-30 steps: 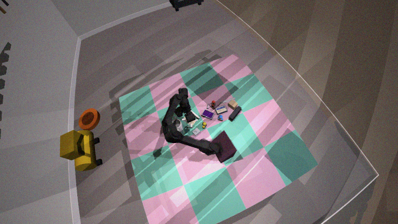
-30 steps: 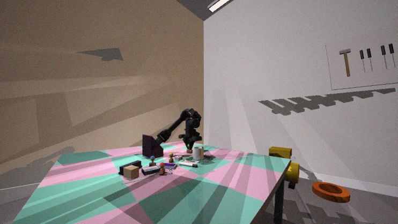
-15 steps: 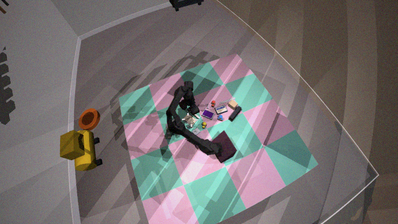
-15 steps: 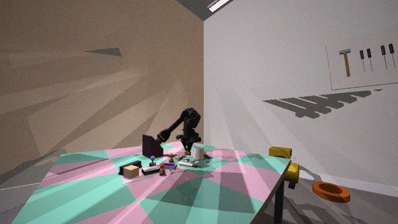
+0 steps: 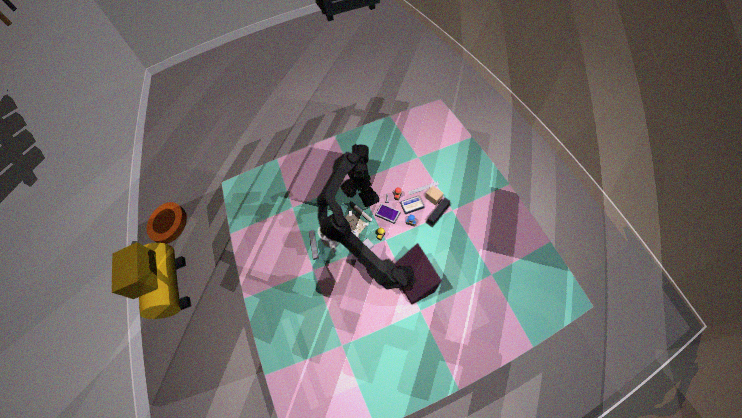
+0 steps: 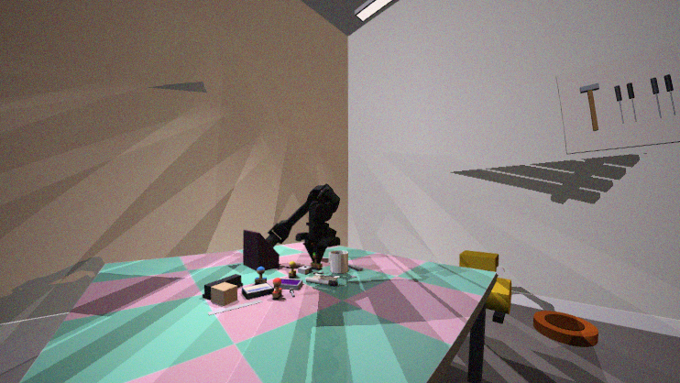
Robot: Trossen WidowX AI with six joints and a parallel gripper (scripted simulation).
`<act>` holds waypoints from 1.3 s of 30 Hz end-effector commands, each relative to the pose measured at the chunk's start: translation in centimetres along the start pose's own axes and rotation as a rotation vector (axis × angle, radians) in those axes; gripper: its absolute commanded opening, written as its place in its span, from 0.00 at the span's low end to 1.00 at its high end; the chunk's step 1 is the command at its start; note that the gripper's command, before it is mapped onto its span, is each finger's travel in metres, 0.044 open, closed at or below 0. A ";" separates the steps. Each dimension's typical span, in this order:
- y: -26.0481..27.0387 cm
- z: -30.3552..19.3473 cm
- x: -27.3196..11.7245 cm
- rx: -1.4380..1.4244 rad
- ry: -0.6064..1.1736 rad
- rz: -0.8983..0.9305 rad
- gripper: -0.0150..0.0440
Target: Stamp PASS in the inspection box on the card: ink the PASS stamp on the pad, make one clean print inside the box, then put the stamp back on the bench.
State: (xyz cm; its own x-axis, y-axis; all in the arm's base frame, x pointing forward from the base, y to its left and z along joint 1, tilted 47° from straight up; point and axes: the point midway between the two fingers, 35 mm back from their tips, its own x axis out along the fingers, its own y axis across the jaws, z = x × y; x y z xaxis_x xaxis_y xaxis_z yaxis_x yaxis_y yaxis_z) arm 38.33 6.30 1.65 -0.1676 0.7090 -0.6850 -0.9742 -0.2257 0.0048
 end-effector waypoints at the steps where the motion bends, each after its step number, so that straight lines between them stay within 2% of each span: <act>1: -0.1 0.0 0.6 -0.002 0.002 0.001 0.25; 39: 0.0 0.0 6.6 -0.002 -0.002 0.001 0.25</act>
State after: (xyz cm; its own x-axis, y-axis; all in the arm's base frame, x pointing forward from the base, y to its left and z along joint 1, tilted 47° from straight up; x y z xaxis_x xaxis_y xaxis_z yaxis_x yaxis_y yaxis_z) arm 37.44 10.75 -2.59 -0.1673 0.7070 -0.6871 -0.9728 -0.2315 -0.0013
